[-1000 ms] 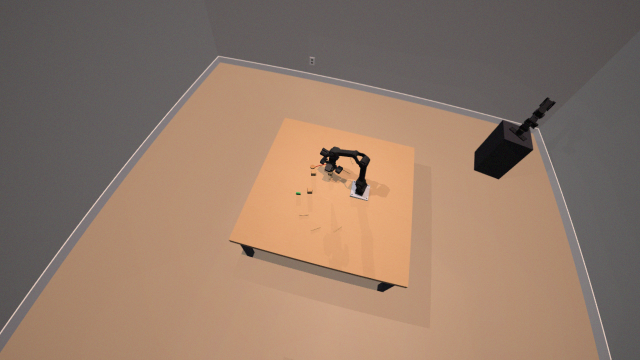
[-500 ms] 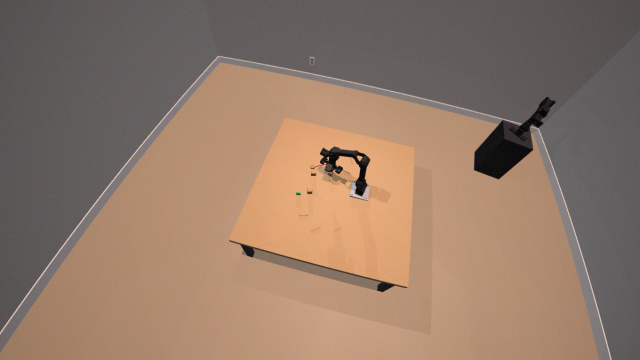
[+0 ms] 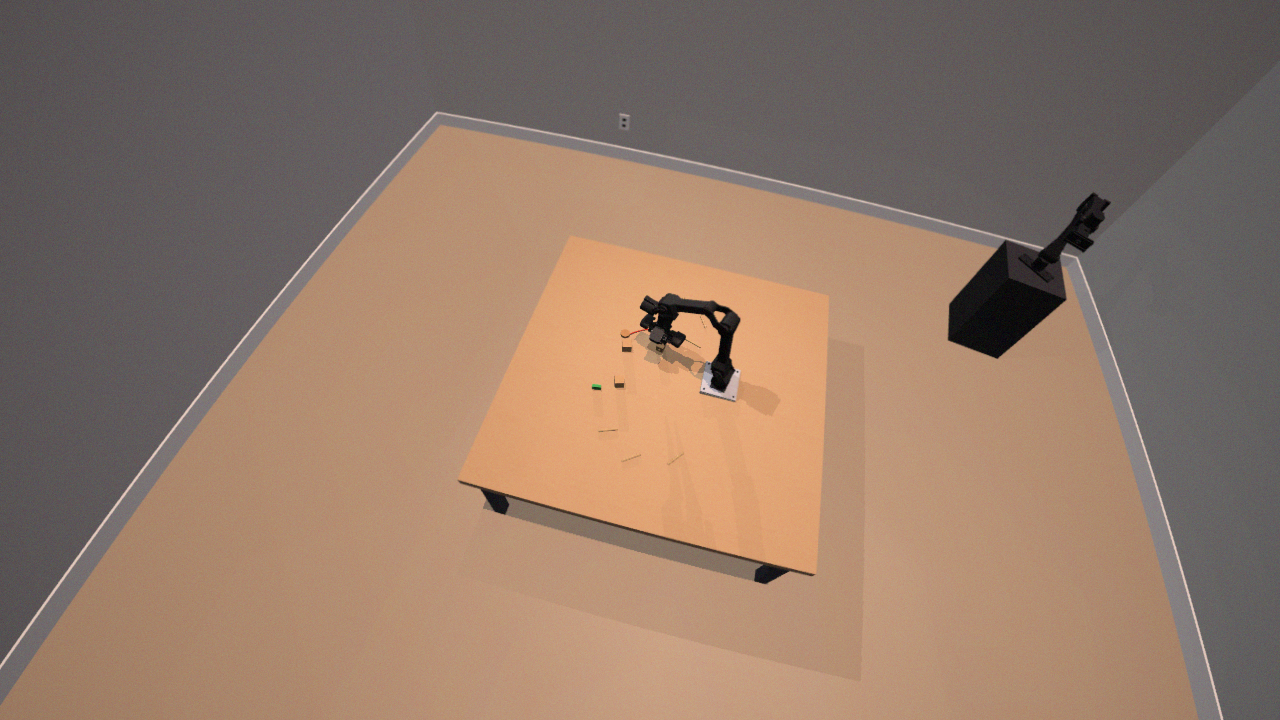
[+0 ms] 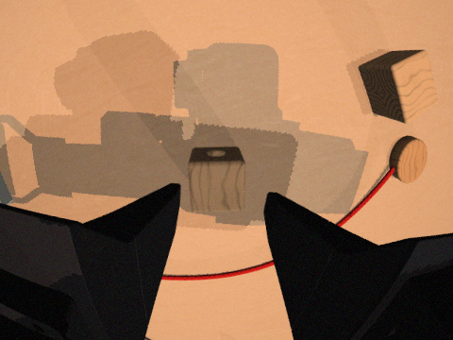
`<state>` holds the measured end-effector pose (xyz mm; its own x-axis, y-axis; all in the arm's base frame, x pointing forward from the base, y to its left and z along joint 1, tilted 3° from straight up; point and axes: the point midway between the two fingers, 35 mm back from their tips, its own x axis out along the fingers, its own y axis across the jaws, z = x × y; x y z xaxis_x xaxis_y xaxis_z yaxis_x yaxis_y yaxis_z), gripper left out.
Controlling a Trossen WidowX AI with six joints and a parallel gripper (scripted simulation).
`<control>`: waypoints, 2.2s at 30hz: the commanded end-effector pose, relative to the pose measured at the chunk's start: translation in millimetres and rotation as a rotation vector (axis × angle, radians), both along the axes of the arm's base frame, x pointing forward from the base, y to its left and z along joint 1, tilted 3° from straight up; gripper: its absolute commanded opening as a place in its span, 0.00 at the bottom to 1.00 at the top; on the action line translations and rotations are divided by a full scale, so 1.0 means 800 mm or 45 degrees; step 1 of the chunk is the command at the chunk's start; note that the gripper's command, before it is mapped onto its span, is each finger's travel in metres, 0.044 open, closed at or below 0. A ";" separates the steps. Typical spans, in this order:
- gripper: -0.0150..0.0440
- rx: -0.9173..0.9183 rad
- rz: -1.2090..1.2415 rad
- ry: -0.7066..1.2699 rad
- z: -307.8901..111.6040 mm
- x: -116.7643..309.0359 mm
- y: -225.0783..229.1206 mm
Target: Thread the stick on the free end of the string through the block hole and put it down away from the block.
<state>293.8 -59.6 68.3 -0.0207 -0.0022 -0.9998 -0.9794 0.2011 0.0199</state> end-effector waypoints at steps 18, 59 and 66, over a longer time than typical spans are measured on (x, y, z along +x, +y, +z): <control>0.25 0.000 0.000 0.000 0.000 0.000 0.000; 1.00 -0.088 -3.529 -0.013 0.002 -0.063 -0.090; 1.00 -0.101 -4.001 -0.019 0.002 -0.074 -0.100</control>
<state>259.5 -120.1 71.2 -0.0174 0.0010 -0.9998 0.7725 0.6349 -0.0128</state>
